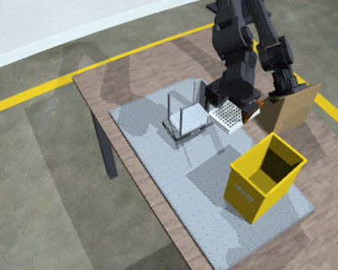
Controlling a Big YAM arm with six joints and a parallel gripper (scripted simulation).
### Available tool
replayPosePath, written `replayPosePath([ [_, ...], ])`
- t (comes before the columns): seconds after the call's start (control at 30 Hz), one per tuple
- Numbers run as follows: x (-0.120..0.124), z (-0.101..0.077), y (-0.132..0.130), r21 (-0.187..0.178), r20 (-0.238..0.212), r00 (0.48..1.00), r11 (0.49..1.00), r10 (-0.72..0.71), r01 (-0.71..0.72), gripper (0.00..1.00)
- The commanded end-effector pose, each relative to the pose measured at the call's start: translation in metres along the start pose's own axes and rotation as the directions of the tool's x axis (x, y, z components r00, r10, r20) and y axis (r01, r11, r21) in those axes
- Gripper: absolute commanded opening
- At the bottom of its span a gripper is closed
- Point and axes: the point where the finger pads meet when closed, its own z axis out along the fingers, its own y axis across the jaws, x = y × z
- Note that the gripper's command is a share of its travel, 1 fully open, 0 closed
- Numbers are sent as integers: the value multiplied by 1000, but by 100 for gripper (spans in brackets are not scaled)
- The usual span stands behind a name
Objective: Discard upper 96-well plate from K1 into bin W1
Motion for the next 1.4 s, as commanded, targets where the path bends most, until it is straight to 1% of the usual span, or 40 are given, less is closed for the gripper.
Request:
replayPosePath([
  [0.0, -20, -19, 20, -24, 52, 998, 999, 34, -33, 0],
  [0.1, -20, -19, 23, -25, 52, 998, 999, 34, -33, 0],
  [0.13, -15, -16, 25, -12, 41, 999, 1000, 23, -23, 0],
  [0.17, -20, -19, 30, -23, 49, 998, 999, 32, -31, 0],
  [0.2, -21, -19, 34, -25, 52, 998, 999, 34, -32, 0],
  [0.6, -24, -19, 76, -28, 51, 998, 999, 32, -31, 0],
  [0.67, -24, -19, 76, -28, 51, 998, 999, 32, -31, 0],
  [0.7, -23, -19, 77, -19, 44, 999, 1000, 25, -24, 0],
  [0.8, -25, -19, 90, -30, 51, 998, 999, 32, -30, 0],
  [1.17, -28, -18, 127, -30, 48, 998, 999, 29, -28, 0],
  [1.23, -28, -18, 127, -30, 48, 998, 999, 29, -28, 0],
  [1.27, -28, -18, 129, -24, 43, 999, 999, 27, -26, 0],
  [1.37, -29, -18, 141, -31, 48, 998, 999, 29, -27, 0],
])
